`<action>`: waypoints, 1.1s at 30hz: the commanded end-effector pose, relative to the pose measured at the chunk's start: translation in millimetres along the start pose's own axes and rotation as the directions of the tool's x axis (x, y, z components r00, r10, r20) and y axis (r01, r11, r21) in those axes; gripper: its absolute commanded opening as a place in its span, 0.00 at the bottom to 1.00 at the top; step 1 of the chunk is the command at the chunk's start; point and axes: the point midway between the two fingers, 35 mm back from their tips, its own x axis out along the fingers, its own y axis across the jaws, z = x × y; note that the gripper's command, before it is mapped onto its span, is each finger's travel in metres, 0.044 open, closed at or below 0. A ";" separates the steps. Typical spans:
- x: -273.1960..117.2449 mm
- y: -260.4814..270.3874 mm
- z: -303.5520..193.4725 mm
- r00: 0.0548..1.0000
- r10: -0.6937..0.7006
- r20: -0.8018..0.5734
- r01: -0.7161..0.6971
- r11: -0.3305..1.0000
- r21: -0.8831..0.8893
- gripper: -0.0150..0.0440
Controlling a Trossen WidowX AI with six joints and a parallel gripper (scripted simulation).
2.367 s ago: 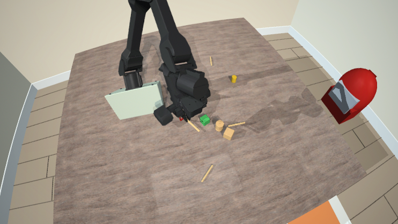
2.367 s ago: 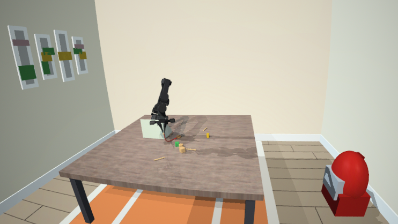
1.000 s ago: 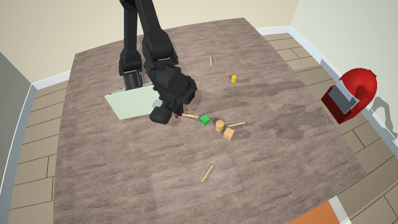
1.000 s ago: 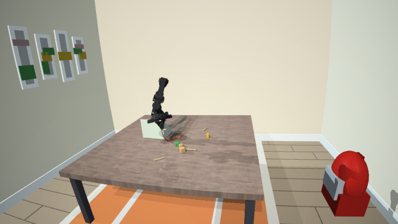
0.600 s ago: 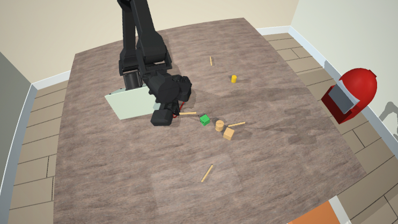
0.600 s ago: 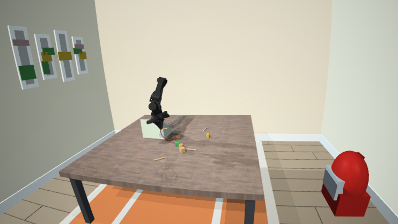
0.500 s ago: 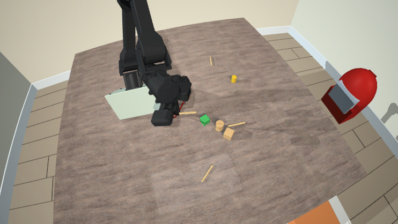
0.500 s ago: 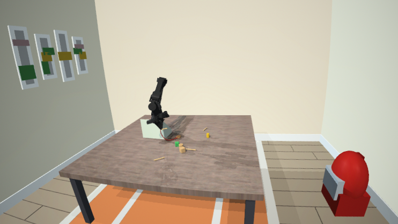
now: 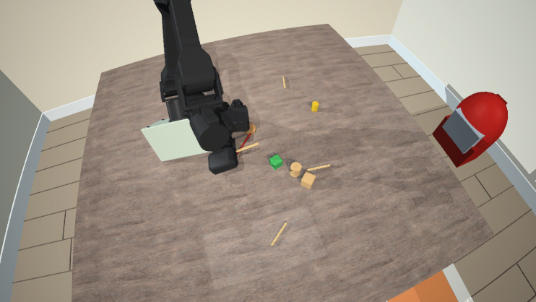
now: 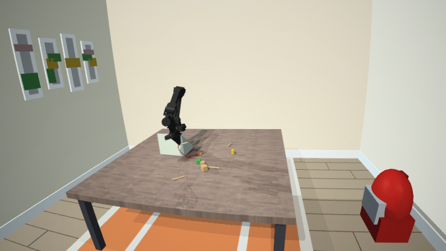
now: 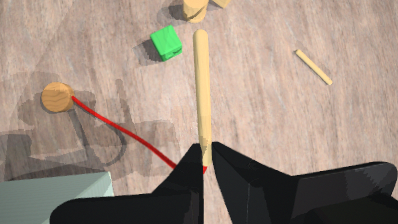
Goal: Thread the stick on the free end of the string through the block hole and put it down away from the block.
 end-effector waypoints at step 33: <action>2.8 5.9 -13.3 0.993 0.115 -0.040 -0.122 0.923 -0.365 0.25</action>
